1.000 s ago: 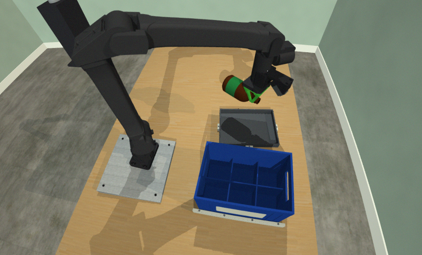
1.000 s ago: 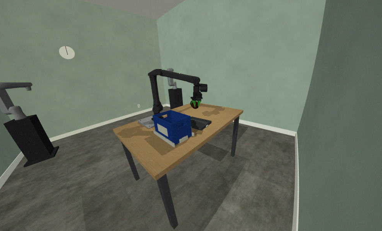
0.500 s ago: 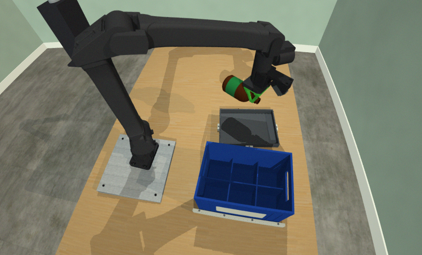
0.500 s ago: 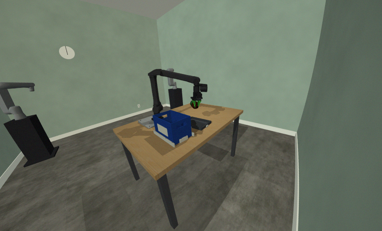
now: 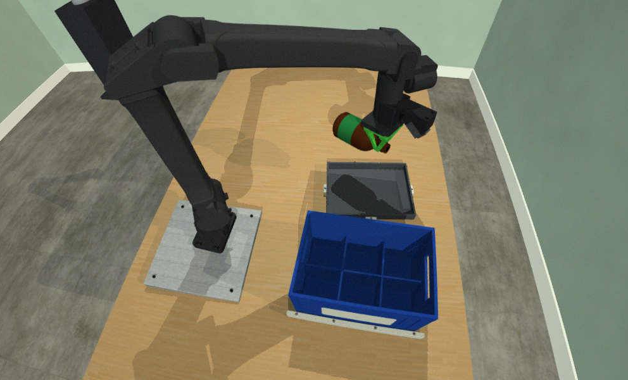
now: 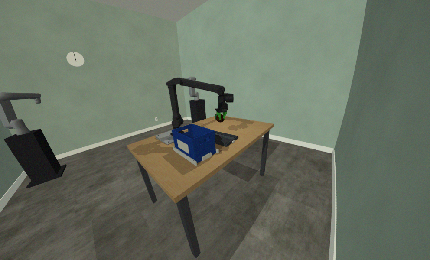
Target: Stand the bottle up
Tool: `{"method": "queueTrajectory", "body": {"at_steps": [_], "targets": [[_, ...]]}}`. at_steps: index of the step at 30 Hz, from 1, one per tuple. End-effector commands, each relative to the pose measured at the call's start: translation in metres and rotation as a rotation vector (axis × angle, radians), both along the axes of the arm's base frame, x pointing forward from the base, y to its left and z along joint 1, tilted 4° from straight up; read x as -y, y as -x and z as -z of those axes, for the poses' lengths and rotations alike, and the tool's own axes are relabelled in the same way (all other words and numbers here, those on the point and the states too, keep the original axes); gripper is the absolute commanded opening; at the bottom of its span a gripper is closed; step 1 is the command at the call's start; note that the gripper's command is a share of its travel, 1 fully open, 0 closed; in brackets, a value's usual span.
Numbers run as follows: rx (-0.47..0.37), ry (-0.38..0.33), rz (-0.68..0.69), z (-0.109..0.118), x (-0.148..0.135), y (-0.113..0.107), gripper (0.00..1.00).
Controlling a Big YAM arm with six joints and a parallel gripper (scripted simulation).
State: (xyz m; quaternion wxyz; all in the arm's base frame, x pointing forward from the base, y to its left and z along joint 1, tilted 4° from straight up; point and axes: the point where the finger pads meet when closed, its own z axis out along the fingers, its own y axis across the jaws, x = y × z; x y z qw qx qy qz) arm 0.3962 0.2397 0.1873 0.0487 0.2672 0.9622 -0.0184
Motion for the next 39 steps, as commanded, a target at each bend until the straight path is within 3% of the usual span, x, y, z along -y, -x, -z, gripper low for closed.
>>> {"method": "queueTrajectory", "body": {"at_steps": [1,8,11,23,24,39], "targets": [[0.120,-0.067,-0.001,-0.050,-0.020,-0.016,0.00],[0.145,-0.047,0.000,-0.048,-0.020,-0.014,0.00],[0.119,-0.006,0.000,-0.026,-0.011,-0.001,0.00],[0.150,0.019,0.001,-0.026,-0.011,0.002,0.00],[0.191,-0.012,0.012,-0.047,-0.016,-0.012,0.00],[0.190,-0.008,0.005,-0.044,-0.017,-0.010,0.00]]}}
